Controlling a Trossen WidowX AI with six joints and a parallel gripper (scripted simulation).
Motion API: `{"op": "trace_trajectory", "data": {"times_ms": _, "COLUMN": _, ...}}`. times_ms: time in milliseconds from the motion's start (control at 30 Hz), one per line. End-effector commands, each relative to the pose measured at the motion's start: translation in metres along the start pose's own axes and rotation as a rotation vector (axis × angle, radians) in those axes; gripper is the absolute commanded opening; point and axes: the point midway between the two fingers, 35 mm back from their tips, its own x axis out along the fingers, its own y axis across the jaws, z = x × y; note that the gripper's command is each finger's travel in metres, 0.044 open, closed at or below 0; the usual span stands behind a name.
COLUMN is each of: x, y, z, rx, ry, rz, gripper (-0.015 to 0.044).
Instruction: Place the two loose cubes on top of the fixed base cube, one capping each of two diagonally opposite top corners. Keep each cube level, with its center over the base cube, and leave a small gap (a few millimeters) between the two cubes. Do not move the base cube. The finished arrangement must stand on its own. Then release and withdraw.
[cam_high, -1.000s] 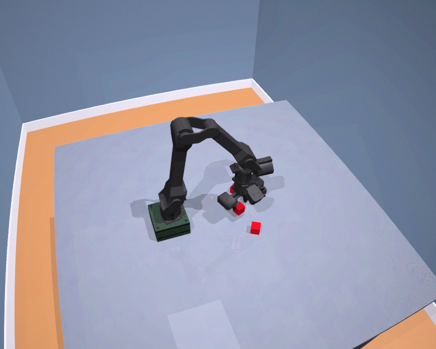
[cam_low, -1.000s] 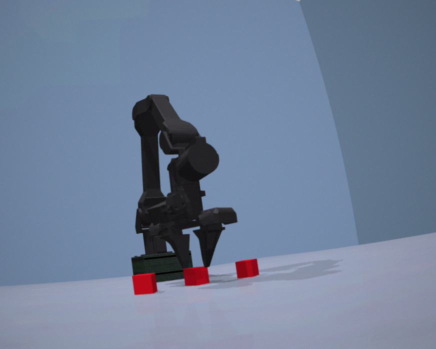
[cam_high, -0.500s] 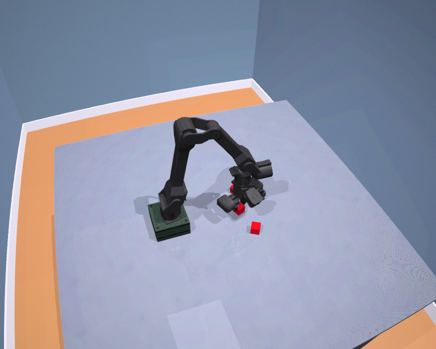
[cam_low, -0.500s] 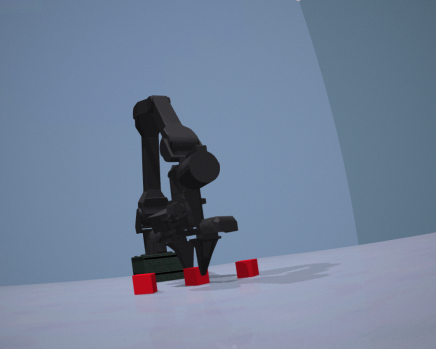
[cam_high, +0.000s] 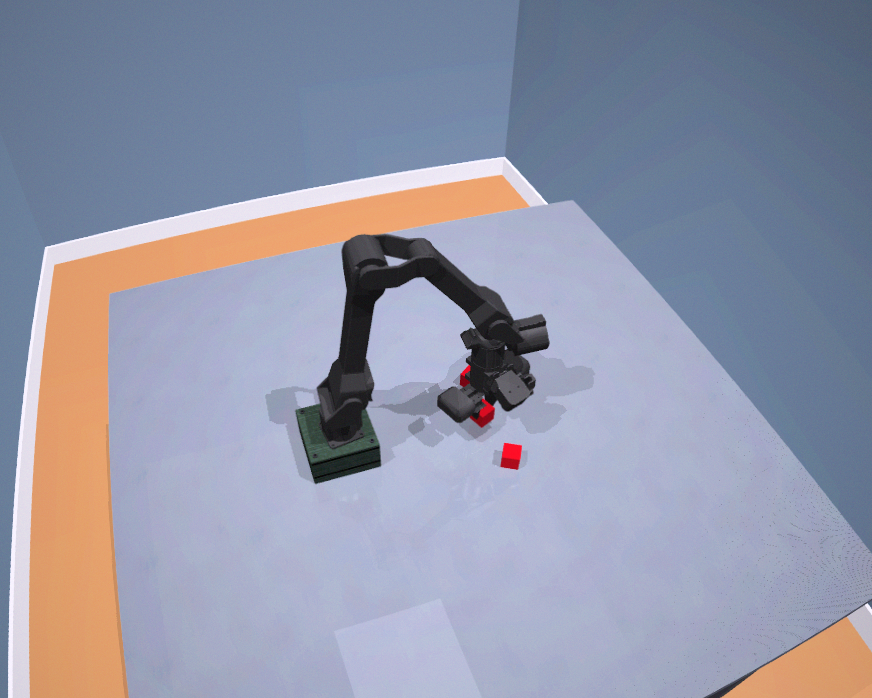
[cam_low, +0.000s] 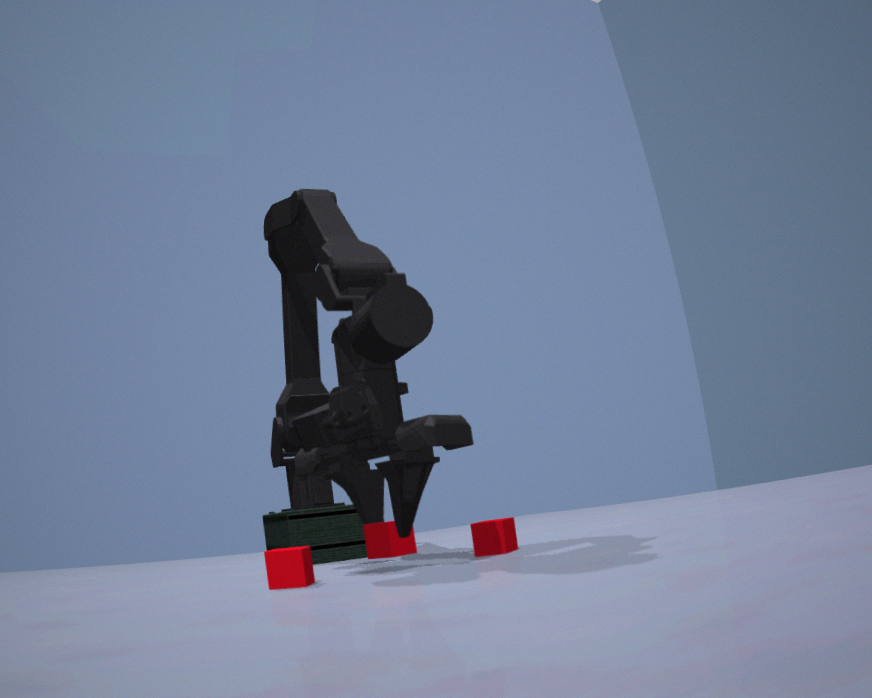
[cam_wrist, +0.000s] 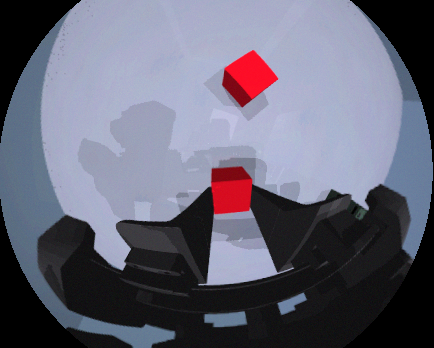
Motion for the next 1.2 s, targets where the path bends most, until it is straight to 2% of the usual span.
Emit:
{"op": "trace_trajectory", "data": {"times_ms": 0, "x": -0.010, "y": 0.004, "z": 0.001, "rx": -0.005, "ry": -0.001, "rz": 0.009, "gripper": 0.0105}}
{"op": "trace_trajectory", "data": {"times_ms": 1167, "x": -0.076, "y": 0.003, "z": -0.002, "rx": 0.003, "ry": 0.003, "rz": -0.015, "gripper": 0.0105}}
